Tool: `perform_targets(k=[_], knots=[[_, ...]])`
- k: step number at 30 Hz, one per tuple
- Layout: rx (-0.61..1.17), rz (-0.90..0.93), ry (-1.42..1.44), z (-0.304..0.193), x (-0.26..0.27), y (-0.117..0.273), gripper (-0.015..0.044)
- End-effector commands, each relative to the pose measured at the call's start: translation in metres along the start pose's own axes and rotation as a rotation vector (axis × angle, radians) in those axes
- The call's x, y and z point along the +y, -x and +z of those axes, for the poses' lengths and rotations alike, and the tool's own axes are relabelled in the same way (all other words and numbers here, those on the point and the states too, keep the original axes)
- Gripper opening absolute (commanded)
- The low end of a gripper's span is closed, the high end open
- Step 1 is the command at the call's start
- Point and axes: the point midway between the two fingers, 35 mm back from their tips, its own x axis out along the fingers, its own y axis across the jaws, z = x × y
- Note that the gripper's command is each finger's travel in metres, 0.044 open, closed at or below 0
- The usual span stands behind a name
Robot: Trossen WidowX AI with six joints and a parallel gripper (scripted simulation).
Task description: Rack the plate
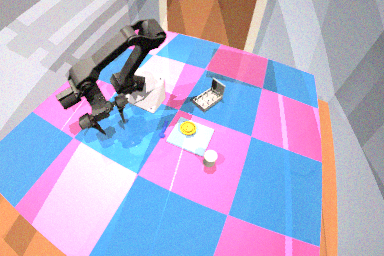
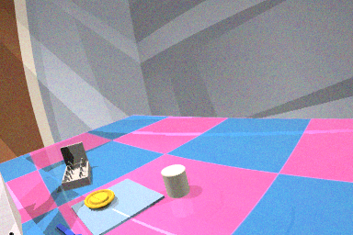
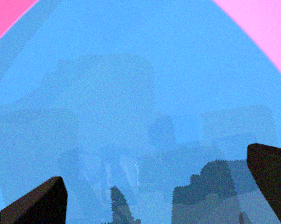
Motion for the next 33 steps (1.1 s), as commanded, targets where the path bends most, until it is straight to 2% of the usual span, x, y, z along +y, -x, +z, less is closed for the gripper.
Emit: perform_targets(k=[1, 19, 33], knots=[[0.013, 0.079, -0.035, 0.002, 0.001, -0.003, 0.0400], [0.175, 0.440, -0.100, 0.019, 0.023, -0.031, 0.0400], [0.349, 0.569, -0.029, 0.039, 0.047, -0.054, 0.0400]])
